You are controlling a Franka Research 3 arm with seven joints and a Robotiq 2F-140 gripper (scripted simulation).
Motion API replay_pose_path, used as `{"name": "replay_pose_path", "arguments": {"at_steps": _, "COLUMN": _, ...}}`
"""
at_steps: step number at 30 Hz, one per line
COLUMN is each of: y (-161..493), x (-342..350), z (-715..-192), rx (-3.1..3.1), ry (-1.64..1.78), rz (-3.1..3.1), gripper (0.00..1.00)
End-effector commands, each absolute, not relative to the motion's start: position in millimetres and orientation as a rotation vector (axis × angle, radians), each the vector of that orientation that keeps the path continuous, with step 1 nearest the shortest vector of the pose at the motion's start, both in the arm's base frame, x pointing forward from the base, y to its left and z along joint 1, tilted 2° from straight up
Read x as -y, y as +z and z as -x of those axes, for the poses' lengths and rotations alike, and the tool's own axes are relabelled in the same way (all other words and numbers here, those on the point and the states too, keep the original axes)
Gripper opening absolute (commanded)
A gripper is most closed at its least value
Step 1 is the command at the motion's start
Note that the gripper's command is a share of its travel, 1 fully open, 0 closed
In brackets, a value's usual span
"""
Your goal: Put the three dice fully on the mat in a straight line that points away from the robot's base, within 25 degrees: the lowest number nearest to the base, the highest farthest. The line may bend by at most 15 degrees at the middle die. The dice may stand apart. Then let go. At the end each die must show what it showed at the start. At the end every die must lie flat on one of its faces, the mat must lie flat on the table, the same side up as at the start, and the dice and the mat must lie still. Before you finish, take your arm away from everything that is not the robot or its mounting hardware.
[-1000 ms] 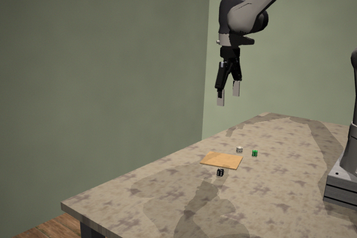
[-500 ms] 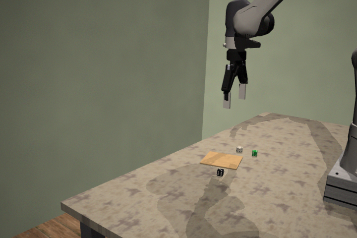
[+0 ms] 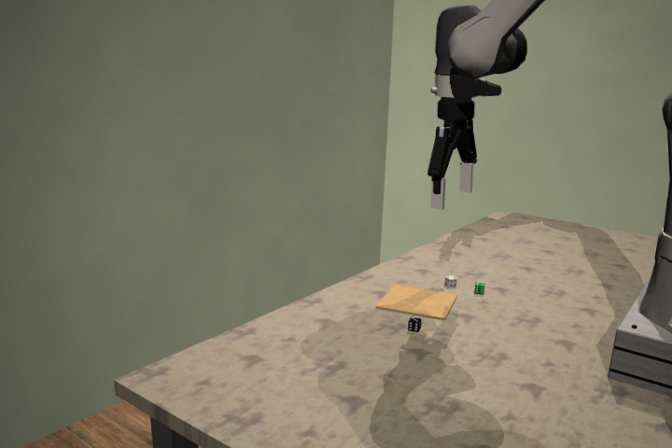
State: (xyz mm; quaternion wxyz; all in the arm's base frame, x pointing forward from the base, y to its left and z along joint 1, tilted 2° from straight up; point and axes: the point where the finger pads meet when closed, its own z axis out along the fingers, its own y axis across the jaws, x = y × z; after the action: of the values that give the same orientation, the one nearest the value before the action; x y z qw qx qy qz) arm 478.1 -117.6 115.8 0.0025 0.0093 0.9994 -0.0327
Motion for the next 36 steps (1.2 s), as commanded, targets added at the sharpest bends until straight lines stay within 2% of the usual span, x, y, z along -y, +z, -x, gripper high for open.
{"name": "replay_pose_path", "arguments": {"at_steps": 1, "y": 117.0, "x": 118.0, "z": -480.2, "rx": -3.125, "ry": -0.101, "rz": -0.001, "gripper": 1.0}}
{"name": "replay_pose_path", "arguments": {"at_steps": 36, "y": 98.0, "x": 136.3, "z": -447.0, "rx": -3.133, "ry": -0.05, "rz": -0.024, "gripper": 1.0}}
